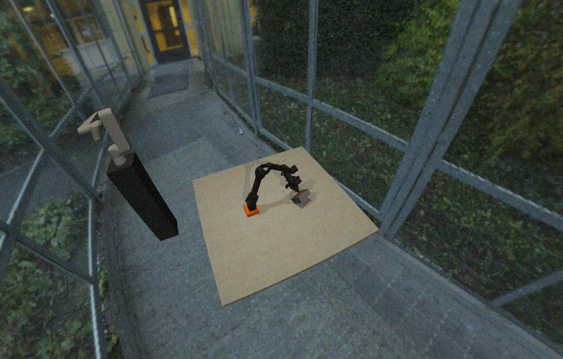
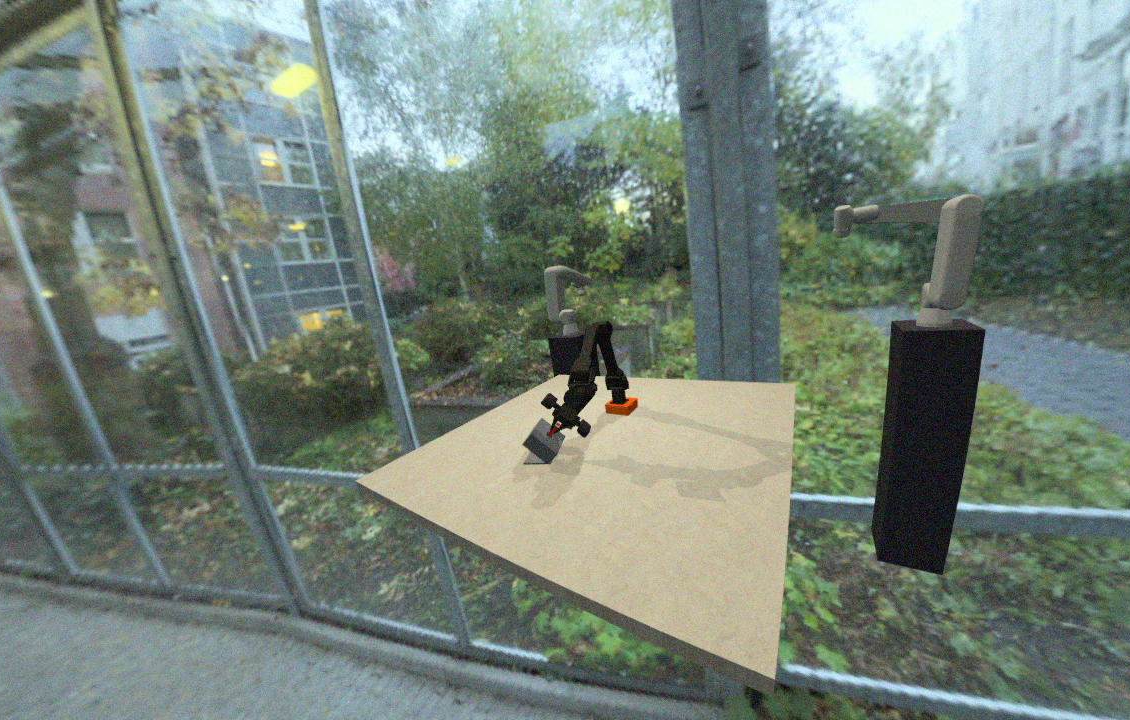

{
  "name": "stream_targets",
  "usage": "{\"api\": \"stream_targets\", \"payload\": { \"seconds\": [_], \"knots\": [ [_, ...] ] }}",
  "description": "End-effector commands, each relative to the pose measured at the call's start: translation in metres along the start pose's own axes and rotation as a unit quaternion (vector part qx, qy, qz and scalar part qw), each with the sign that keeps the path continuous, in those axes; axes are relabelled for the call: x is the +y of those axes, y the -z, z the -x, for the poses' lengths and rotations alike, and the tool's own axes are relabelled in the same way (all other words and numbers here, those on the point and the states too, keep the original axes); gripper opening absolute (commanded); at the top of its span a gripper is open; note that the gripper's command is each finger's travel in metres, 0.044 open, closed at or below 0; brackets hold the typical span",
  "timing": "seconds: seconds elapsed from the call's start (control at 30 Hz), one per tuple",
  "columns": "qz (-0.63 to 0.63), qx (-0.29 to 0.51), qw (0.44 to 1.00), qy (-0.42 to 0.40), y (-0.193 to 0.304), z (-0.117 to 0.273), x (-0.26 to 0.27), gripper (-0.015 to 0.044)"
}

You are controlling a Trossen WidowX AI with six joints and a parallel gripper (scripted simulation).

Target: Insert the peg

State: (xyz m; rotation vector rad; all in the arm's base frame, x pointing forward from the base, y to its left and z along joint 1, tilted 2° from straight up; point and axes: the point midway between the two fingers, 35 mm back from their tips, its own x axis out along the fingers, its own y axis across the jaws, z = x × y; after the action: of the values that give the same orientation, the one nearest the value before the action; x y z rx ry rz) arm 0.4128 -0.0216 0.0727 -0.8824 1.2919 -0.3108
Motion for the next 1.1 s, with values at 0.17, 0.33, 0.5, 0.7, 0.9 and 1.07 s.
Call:
{"api": "stream_targets", "payload": {
  "seconds": [0.17,0.33,0.5,0.7,0.9,1.07],
  "knots": [
    [0.000,0.000,1.000,0.000,0.000,0.000,0.000,0.0000],
    [0.000,0.000,1.000,0.000,0.000,0.000,0.000,0.0079],
    [0.000,0.000,1.000,0.000,0.000,0.000,0.000,0.0210],
    [0.000,0.000,1.000,0.000,0.000,0.001,0.000,0.0368],
    [0.000,0.000,1.000,-0.001,-0.001,0.012,0.001,0.0440],
    [0.001,0.000,1.000,-0.002,-0.002,0.022,0.001,0.0440]
  ]
}}
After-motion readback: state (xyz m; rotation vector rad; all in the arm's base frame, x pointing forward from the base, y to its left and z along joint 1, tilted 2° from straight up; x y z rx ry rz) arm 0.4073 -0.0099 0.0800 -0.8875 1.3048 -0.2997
